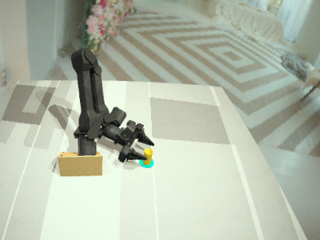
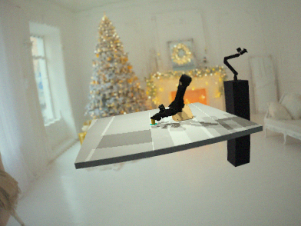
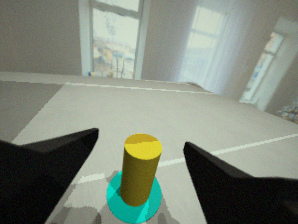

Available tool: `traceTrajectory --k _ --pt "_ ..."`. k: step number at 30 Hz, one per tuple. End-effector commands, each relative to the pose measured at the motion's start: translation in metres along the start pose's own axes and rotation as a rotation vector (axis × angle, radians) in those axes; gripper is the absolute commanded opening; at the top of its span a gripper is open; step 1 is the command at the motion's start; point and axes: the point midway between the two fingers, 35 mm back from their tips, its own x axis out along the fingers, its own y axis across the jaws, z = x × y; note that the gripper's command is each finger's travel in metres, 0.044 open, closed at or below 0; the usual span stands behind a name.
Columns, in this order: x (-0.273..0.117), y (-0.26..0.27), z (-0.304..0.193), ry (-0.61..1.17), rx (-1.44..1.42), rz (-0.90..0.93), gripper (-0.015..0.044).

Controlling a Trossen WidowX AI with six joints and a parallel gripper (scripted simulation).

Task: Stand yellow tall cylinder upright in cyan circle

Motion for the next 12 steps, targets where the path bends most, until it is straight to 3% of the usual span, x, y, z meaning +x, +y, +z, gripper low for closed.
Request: traceTrajectory --k 1,12 --pt "-0.001 0.003 0.008 0.003 0.001 0.004 0.04" --pt "-0.004 0.007 0.032 0.0 -0.002 0.011 0.04"
